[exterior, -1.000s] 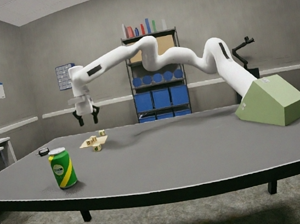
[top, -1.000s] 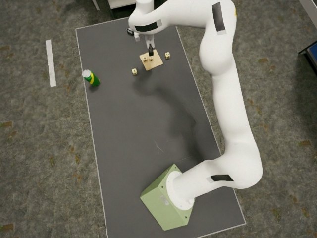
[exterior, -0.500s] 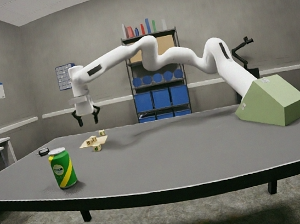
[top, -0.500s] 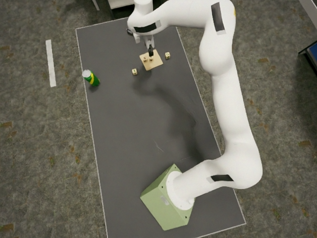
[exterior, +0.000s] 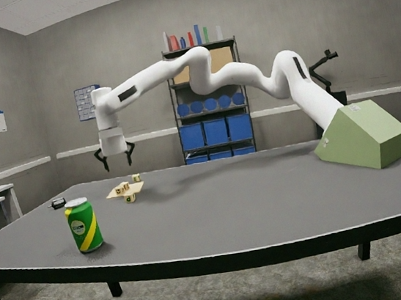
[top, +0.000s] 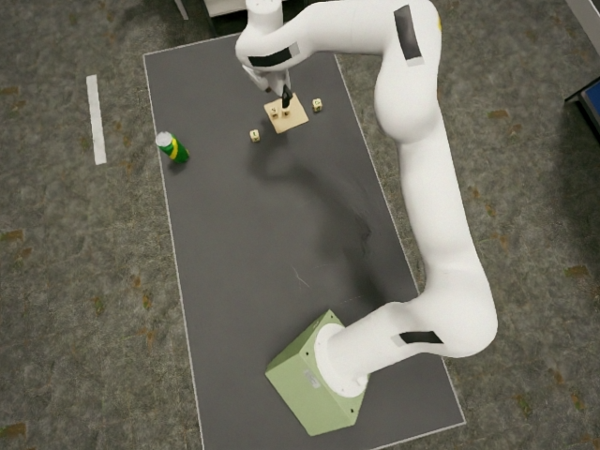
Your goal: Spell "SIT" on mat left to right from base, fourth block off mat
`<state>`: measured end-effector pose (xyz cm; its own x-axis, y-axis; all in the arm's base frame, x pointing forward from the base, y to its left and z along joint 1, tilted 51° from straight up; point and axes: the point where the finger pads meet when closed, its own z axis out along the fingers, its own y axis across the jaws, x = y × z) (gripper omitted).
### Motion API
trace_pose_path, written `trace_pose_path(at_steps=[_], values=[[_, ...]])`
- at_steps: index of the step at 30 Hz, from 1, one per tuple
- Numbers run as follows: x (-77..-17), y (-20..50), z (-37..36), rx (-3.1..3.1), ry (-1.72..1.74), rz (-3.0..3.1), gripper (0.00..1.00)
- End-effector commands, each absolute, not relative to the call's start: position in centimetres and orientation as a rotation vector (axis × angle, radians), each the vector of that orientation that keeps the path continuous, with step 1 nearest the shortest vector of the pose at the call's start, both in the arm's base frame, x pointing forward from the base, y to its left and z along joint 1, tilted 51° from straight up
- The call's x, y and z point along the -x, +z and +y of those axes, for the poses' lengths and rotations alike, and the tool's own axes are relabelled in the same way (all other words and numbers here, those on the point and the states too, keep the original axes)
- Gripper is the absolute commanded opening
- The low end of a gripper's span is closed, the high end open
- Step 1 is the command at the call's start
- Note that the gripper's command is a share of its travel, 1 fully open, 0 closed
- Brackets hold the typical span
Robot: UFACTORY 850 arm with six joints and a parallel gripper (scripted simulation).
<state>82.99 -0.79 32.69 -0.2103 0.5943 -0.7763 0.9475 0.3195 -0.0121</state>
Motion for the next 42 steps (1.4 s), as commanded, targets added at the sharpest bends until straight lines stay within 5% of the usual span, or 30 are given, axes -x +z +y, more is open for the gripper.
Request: trace_pose_path(at_steps=[1,42], values=[[-82.9,32.2,-0.3,-1.241,-0.729,2.018,1.00],[-81.9,27.6,3.0,0.022,-1.187,2.629,1.00]])
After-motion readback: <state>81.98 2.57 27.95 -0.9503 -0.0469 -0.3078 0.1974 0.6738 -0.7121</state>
